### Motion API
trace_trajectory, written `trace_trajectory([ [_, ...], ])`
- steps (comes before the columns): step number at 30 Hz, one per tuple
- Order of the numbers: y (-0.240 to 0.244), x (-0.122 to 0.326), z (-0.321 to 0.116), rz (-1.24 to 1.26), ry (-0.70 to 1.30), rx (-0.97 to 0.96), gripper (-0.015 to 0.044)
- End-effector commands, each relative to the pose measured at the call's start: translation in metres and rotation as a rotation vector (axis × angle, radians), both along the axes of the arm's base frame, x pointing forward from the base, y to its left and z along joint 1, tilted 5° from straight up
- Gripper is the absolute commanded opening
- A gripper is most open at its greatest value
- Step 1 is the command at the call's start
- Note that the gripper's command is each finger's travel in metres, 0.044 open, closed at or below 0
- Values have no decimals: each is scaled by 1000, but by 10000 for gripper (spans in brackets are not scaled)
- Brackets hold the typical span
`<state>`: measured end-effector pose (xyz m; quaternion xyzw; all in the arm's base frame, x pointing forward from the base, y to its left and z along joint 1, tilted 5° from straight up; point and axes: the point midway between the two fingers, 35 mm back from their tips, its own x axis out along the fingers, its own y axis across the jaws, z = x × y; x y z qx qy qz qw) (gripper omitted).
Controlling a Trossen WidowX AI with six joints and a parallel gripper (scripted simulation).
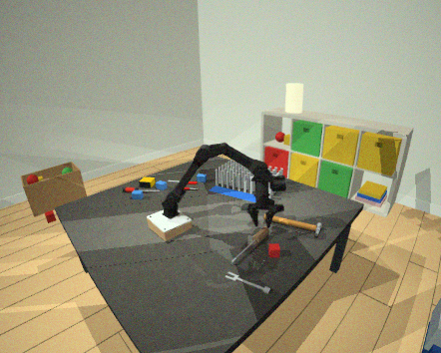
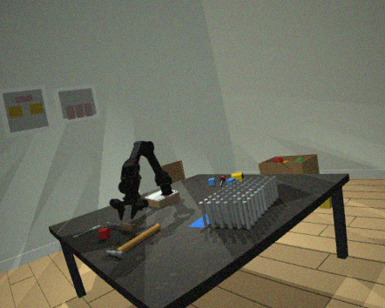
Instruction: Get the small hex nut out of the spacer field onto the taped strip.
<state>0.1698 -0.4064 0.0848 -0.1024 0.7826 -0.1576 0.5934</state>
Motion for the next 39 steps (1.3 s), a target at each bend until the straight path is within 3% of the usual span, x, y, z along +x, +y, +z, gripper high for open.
trace_trajectory([
  [1,0,-1,-11,-4,7,5,280],
  [24,-1,1,-46,-3,7,6,280],
  [39,-1,1,-46,-3,7,6,180],
])
